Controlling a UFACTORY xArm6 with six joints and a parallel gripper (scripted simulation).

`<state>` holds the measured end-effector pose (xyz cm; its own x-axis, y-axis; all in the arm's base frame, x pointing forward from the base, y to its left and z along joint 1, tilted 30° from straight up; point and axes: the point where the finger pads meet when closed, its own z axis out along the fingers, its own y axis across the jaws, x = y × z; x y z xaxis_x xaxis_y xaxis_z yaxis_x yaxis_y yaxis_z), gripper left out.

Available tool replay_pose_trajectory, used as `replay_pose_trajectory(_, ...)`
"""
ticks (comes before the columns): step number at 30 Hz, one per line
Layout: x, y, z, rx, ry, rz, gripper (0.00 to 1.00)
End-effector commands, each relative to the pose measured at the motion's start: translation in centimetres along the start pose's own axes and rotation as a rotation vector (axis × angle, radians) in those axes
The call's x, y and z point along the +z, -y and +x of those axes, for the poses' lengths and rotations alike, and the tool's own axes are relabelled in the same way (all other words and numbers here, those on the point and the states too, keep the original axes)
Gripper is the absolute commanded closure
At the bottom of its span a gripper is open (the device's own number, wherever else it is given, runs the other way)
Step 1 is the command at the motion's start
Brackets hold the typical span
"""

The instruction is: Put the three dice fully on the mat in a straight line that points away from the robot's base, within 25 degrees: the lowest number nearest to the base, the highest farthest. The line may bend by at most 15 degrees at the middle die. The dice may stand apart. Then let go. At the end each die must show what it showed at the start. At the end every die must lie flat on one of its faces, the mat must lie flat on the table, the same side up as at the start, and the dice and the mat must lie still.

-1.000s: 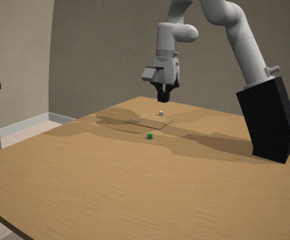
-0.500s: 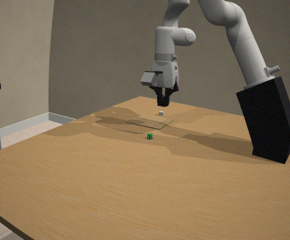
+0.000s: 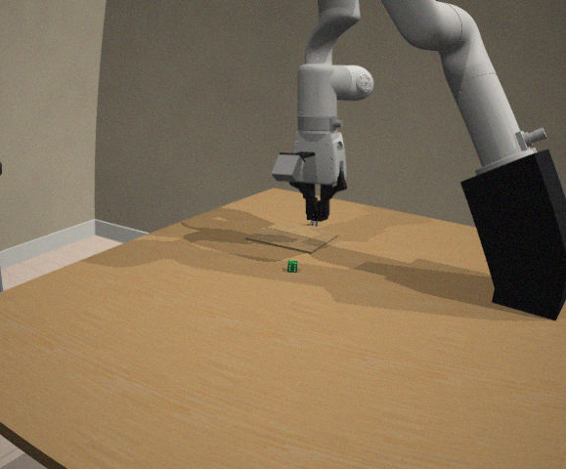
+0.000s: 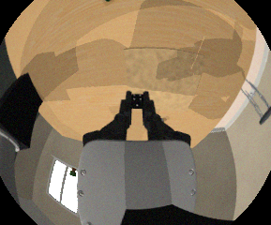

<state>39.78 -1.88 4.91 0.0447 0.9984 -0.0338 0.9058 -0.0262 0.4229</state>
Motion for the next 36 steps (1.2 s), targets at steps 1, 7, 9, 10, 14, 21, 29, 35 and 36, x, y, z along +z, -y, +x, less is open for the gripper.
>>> replay_pose_trajectory(1,1.1,-0.2,0.0,0.002,0.013,-0.088,0.89)
replay_pose_trajectory(7,2.2,-0.3,0.0,0.002,0.013,-0.088,0.89)
replay_pose_trajectory(9,2.4,-0.3,0.0,0.002,0.013,-0.088,0.89)
replay_pose_trajectory(10,2.5,-0.3,0.0,0.002,0.013,-0.088,0.89)
replay_pose_trajectory(14,3.2,-0.4,-0.1,0.002,0.013,-0.088,0.89)
replay_pose_trajectory(21,3.7,-0.4,-0.1,0.002,0.013,-0.088,0.89)
replay_pose_trajectory(29,3.7,-0.4,-0.1,0.002,0.013,-0.088,0.89)
replay_pose_trajectory(35,3.7,-0.4,-0.1,0.002,0.013,-0.088,0.89)
replay_pose_trajectory(36,3.7,-0.4,-0.1,0.002,0.013,-0.088,0.89)
